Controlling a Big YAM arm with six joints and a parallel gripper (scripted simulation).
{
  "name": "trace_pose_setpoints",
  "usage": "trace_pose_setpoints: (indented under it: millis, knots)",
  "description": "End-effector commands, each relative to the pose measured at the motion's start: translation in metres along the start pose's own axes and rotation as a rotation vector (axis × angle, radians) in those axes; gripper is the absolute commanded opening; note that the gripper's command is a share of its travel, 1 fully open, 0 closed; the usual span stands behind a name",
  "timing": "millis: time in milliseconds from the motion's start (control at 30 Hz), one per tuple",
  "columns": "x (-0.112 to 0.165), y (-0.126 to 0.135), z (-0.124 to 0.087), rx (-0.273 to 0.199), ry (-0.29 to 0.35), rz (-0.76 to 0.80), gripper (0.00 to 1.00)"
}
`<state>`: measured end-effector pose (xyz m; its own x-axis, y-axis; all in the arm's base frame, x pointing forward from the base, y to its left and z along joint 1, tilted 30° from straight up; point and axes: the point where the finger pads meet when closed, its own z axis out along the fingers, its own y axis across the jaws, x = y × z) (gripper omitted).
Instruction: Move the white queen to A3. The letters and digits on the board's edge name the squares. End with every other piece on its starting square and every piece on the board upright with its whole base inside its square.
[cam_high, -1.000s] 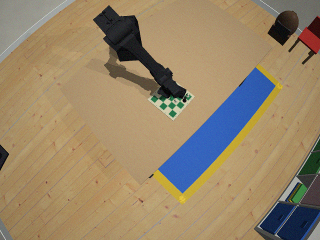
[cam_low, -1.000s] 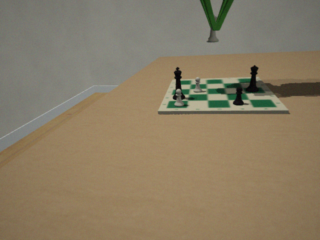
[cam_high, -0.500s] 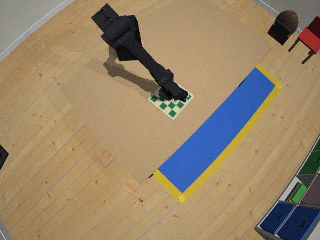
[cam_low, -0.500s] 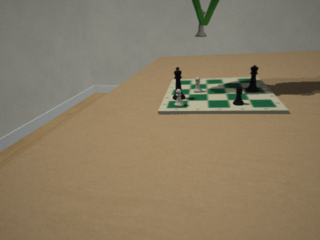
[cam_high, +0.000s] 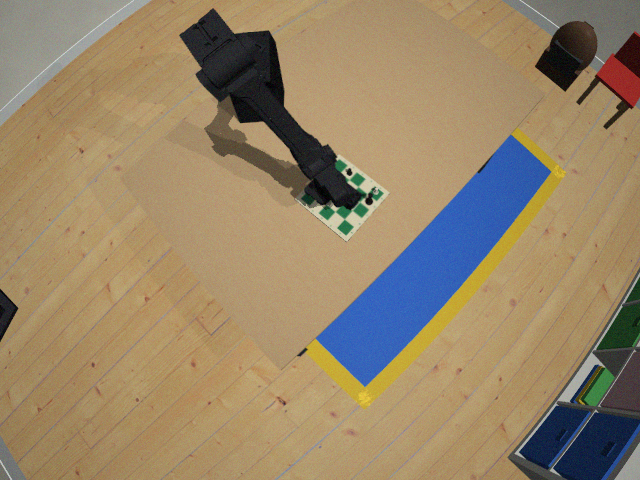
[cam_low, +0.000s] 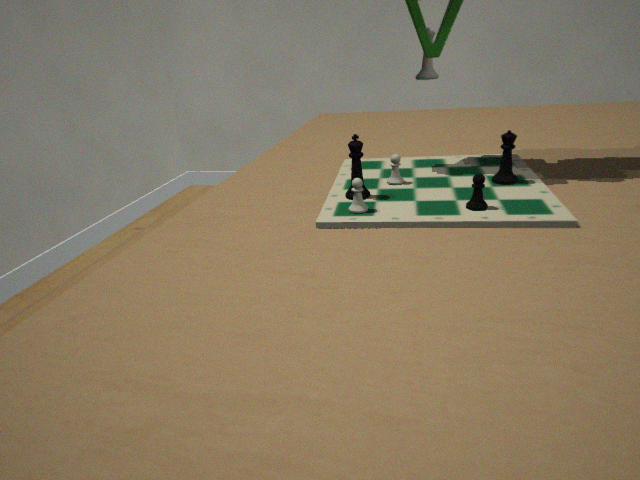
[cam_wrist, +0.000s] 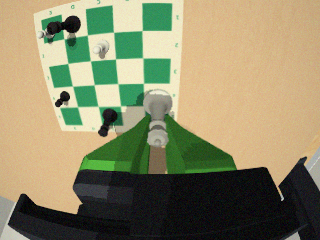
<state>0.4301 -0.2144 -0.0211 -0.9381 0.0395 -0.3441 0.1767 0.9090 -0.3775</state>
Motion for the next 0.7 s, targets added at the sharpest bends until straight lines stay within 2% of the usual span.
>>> trace_pose_setpoints:
  millis: [0, 333, 667]
  knots:
    - [0.006, -0.004, 0.0, 0.0, 0.014, 0.022, 0.0]
    - [-0.005, -0.007, 0.009, 0.007, -0.012, 0.015, 0.0]
    - [-0.002, -0.006, 0.05, 0.004, -0.007, 0.009, 0.0]
